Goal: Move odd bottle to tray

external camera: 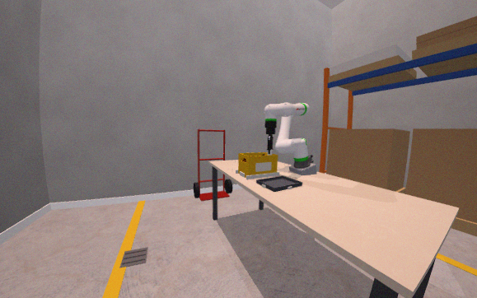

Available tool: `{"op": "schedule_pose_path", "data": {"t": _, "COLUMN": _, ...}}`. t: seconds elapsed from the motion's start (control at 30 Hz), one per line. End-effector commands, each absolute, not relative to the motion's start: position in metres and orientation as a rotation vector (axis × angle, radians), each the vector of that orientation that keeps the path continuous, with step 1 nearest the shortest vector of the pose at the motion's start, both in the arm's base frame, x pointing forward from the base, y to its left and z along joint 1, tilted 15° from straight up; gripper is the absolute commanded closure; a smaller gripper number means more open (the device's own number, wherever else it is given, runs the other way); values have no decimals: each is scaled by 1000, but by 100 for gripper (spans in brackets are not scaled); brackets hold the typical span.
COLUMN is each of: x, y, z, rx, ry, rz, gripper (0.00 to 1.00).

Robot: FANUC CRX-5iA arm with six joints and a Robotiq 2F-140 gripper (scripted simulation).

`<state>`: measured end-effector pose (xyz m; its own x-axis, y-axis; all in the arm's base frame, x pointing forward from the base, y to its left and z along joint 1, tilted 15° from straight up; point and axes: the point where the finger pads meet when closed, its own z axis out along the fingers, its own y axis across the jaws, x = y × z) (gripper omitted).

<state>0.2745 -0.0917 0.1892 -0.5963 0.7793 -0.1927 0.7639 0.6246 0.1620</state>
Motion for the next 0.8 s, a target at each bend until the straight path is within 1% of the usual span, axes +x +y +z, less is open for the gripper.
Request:
{"op": "schedule_pose_path", "data": {"t": 0.0, "x": 273, "y": -91, "z": 196, "rx": 1260, "ry": 2603, "rz": 91, "gripper": 56}}
{"op": "schedule_pose_path", "data": {"t": 0.77, "x": 258, "y": -88, "z": 257, "rx": 1260, "ry": 2603, "rz": 91, "gripper": 56}}
